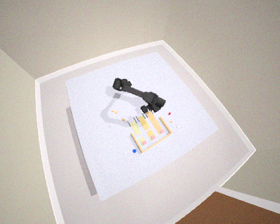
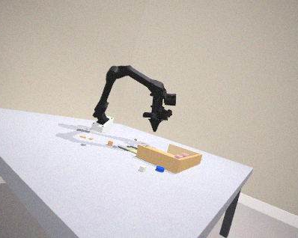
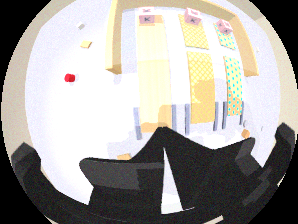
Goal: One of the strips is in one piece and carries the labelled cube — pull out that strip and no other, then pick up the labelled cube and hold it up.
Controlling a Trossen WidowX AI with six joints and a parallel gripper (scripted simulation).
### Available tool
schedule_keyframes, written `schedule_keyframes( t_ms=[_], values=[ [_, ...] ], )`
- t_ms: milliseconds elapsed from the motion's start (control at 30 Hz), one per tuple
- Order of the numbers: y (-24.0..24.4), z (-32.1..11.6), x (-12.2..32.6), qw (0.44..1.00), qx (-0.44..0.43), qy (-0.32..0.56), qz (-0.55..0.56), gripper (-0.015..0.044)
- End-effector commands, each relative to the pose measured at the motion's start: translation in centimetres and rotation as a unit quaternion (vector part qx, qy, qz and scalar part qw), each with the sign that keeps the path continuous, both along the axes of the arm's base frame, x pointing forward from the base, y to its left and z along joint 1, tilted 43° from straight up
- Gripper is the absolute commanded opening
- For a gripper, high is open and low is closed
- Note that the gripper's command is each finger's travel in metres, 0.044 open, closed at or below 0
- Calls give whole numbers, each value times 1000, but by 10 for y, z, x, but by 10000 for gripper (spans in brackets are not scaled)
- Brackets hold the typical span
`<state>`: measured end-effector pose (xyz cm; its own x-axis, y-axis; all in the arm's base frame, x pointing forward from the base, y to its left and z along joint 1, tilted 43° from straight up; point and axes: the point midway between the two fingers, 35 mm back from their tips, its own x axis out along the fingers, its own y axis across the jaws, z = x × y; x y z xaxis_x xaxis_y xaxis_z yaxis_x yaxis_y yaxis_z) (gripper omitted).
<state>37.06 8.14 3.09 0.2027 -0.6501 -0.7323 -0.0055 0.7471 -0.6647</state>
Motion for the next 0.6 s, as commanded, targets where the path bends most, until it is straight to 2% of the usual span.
schedule_keyframes(
  t_ms=[0, 567],
  values=[
    [-8, -21, -3, 997, -11, 55, -57, 0],
    [-20, -31, 0, 997, -11, 55, -57, 0]
  ],
)
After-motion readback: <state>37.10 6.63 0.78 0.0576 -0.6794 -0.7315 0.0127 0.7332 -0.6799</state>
